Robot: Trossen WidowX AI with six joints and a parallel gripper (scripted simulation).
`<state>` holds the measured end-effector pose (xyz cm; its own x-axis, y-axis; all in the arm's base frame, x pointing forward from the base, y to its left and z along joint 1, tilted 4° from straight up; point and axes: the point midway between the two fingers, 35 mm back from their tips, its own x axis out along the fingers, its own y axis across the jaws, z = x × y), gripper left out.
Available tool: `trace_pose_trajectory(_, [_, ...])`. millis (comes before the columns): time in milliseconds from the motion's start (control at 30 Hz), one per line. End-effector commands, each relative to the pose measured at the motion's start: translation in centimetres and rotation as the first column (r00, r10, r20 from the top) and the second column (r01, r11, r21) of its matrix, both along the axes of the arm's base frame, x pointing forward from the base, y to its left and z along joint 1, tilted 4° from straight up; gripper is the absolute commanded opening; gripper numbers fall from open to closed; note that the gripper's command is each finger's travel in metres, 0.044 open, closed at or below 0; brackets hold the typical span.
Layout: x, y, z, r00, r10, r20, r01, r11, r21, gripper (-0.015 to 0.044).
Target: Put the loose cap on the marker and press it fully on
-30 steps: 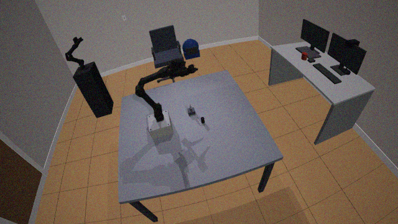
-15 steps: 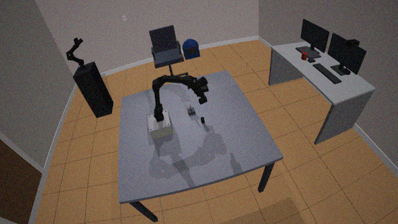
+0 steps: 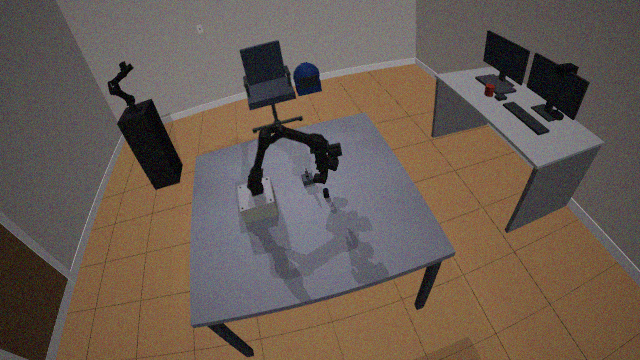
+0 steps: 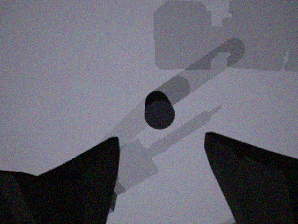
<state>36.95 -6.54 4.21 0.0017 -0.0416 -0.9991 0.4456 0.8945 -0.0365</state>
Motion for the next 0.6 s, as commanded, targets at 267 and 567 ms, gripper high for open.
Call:
trace_pose_trajectory(267, [-0.6, -0.2, -3.9, 1.0, -0.017, -0.018, 0.017, 1.0, -0.004, 0.0248])
trace_pose_trajectory(567, [-0.6, -0.3, -5.5, 1.0, -0.017, -0.018, 0.017, 1.0, -0.004, 0.0248])
